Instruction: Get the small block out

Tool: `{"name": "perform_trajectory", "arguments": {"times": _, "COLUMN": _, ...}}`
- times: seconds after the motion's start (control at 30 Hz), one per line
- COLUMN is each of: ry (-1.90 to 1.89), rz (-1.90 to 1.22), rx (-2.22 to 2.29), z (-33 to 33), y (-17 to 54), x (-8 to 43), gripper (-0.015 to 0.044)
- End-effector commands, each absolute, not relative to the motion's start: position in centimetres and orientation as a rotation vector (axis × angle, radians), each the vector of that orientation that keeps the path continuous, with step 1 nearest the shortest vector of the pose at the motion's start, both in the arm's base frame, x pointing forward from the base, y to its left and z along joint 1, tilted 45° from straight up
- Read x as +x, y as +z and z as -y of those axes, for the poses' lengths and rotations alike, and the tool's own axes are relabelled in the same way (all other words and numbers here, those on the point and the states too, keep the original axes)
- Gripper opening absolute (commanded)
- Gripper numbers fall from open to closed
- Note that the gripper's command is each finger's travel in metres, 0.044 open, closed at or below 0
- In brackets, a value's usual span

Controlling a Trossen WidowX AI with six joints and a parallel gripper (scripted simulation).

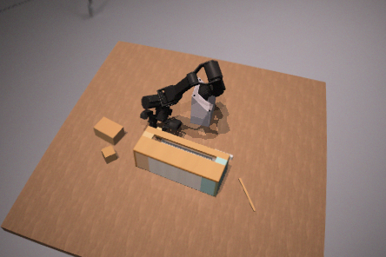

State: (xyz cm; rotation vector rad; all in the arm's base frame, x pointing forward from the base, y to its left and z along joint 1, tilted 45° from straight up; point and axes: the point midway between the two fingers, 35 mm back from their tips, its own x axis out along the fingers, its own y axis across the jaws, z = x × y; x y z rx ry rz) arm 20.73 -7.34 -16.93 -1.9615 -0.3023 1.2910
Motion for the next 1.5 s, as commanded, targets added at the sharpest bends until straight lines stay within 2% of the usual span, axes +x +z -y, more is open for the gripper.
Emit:
{"name": "perform_trajectory", "arguments": {"times": 0.0, "ry": 1.291, "rz": 0.299, "rx": -1.980, "z": 9.2, "y": -15.4, "x": 20.7, "gripper": 0.0000}}
{"name": "perform_trajectory", "arguments": {"times": 0.27, "ry": 1.292, "rz": 0.289, "rx": -1.975, "z": 10.2, "y": -14.2, "x": 20.5, "gripper": 0.0000}}
{"name": "perform_trajectory", "arguments": {"times": 1.1, "ry": 1.264, "rz": -0.133, "rx": -1.778, "z": 15.2, "y": -5.6, "x": 21.1, "gripper": 0.0000}}
{"name": "perform_trajectory", "arguments": {"times": 1.47, "ry": 1.262, "rz": -0.144, "rx": -1.773, "z": 15.3, "y": -5.4, "x": 21.1, "gripper": 0.0000}}
